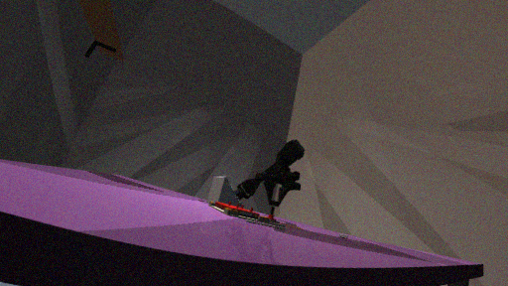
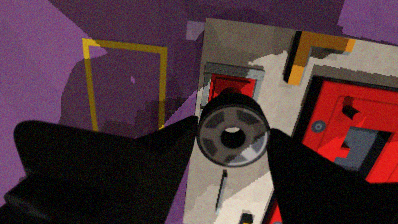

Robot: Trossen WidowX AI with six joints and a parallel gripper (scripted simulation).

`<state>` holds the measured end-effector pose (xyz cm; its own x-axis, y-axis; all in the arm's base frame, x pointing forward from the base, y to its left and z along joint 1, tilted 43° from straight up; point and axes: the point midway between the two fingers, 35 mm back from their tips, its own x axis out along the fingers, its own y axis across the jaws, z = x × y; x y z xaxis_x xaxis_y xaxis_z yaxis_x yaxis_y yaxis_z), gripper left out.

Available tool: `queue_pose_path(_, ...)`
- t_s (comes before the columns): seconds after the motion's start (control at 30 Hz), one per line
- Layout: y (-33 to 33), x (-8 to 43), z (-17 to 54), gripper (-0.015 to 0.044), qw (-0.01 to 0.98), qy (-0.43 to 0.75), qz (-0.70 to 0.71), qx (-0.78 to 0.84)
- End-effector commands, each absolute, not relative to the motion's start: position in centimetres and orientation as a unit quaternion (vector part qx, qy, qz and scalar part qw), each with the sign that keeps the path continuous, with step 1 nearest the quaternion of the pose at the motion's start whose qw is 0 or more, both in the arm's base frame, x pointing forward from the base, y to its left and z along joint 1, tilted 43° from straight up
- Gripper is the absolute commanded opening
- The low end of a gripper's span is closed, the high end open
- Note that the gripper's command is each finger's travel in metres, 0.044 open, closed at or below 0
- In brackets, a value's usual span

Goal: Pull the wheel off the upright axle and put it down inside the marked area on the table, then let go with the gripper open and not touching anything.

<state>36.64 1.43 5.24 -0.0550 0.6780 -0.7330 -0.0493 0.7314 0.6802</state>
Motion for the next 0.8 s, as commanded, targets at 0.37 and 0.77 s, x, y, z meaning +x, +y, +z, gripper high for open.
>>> queue_pose_path(0.37, -0.1, 36.5, 7.8, 0.0, 0.647, 0.669, 0.28, 0.235)
queue_pose_path(0.77, 3.3, 33.6, 11.8, 0.0, 0.646, 0.67, 0.28, 0.234)
